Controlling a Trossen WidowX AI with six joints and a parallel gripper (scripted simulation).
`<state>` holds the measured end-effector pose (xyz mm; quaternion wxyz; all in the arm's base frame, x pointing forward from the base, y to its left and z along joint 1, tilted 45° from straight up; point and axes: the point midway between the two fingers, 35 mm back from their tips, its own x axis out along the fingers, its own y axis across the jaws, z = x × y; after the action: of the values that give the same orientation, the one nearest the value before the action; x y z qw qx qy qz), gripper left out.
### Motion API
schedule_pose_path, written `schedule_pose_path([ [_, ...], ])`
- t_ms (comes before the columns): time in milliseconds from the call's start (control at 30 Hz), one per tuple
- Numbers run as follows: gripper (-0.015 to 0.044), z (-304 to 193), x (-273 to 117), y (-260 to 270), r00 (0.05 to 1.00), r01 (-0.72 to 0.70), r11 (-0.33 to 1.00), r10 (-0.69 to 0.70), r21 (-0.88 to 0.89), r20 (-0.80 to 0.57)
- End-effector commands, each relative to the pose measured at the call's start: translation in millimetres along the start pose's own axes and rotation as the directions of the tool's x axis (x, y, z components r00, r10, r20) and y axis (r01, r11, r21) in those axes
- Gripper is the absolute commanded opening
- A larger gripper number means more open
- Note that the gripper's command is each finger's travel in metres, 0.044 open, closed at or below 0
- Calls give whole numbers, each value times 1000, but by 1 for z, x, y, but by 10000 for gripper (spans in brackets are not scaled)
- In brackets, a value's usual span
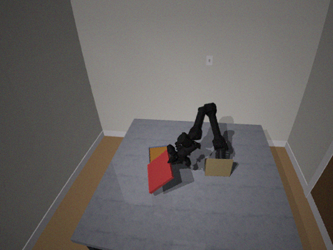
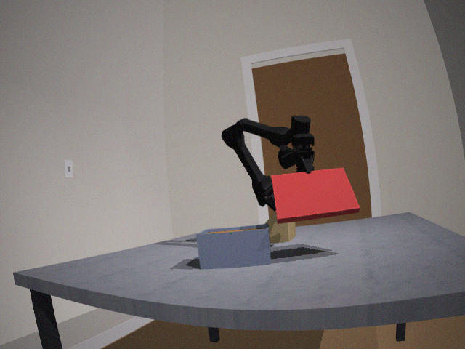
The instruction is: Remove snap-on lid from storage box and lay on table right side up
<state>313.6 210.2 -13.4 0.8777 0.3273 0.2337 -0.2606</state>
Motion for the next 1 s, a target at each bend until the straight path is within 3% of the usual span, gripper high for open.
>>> schedule_pose_path([
  [0, 0, -8, -3, 4, 1000, -11, 1000, 11, 12, 3],
  [967, 0, -66, -8, 0, 1000, -11, 1000, 11, 15, 0],
])
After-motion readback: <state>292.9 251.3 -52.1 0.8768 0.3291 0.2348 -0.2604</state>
